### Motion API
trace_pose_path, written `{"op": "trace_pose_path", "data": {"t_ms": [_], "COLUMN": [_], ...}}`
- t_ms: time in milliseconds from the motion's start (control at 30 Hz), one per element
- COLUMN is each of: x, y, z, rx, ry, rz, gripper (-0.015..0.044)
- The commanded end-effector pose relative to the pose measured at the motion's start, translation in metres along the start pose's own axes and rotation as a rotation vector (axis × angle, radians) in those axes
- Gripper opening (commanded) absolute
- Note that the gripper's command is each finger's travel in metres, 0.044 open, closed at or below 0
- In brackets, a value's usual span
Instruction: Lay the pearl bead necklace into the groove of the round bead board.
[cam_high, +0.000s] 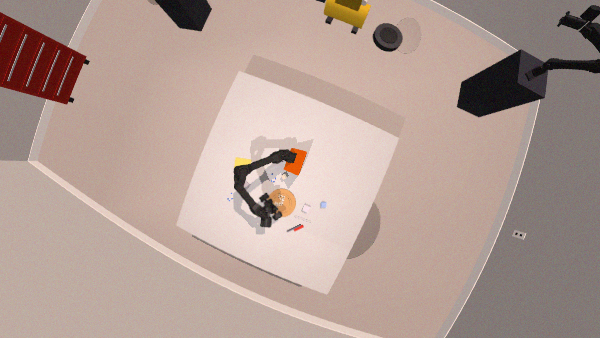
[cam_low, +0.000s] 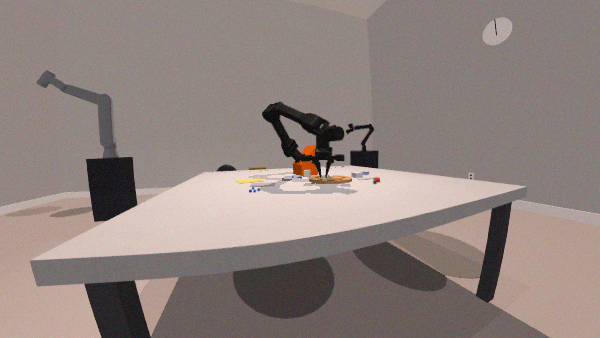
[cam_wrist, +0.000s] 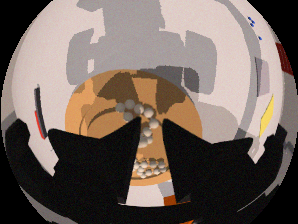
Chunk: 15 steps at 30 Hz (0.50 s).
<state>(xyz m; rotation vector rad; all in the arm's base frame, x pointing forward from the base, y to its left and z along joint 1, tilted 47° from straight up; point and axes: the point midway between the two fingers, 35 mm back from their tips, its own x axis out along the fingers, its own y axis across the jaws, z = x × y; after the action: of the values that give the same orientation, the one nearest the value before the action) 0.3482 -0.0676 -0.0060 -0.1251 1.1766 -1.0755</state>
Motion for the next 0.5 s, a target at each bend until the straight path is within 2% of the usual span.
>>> {"op": "trace_pose_path", "data": {"t_ms": [0, 467], "x": [0.0, 0.0], "y": [-0.0002, -0.0002], "z": [-0.0001, -0.0001], "rx": [0.0, 0.0], "ry": [0.001, 0.001], "rz": [-0.001, -0.001], "gripper": [0.008, 0.0]}}
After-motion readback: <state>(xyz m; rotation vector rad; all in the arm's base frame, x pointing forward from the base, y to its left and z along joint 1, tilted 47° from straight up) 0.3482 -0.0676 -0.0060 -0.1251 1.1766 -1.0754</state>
